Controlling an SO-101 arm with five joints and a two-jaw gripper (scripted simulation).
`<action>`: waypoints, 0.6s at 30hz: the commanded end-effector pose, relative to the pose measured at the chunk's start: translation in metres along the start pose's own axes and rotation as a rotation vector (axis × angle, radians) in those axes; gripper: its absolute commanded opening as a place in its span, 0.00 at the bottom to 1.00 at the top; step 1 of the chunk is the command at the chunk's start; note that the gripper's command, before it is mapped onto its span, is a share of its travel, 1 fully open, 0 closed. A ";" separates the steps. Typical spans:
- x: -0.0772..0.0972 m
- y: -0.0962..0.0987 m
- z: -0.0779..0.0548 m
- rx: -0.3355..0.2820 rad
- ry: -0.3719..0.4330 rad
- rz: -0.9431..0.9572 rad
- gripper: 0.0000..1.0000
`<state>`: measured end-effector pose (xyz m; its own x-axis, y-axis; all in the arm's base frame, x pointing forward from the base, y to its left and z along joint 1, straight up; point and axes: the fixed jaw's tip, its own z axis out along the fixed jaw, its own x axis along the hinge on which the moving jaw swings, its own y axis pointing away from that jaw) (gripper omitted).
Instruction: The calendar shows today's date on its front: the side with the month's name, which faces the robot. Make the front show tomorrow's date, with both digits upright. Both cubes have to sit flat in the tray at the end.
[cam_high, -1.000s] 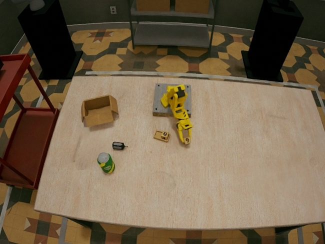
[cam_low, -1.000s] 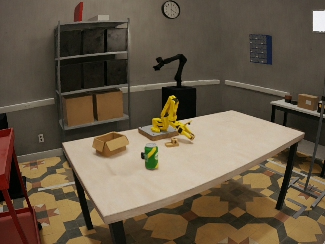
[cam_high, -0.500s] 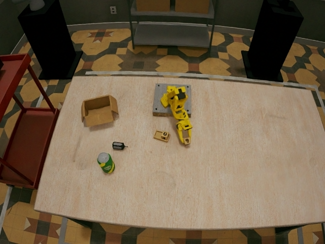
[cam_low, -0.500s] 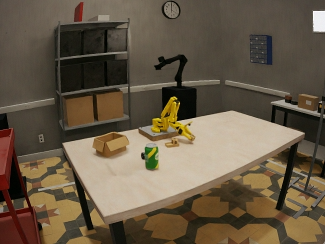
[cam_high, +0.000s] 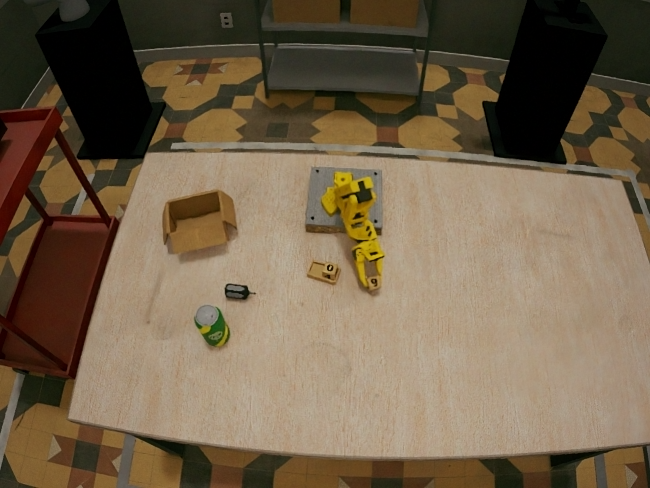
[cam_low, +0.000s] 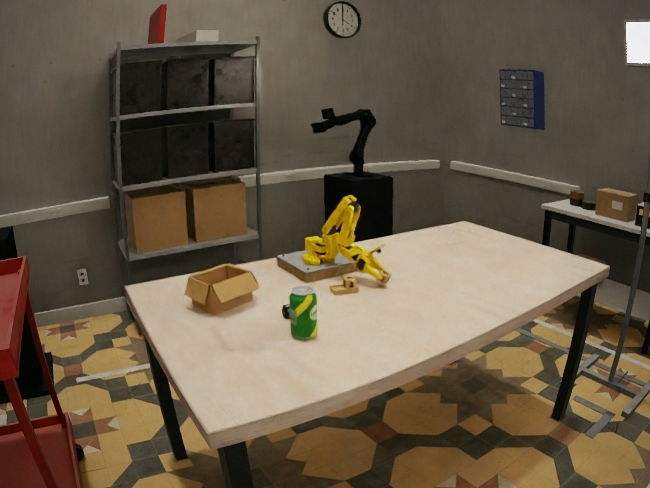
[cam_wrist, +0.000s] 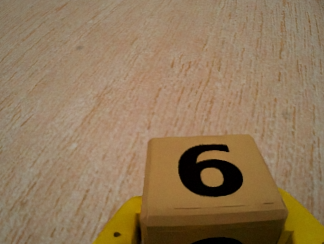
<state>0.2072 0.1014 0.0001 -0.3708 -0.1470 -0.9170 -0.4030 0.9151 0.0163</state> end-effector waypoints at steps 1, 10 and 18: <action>-0.001 -0.001 0.002 0.006 -0.020 0.000 0.00; 0.000 -0.001 0.002 0.006 -0.020 0.000 0.00; 0.004 -0.002 0.004 0.006 -0.020 0.000 0.00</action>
<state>0.2072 0.1014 -0.0065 -0.3707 -0.1469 -0.9170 -0.4029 0.9151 0.0163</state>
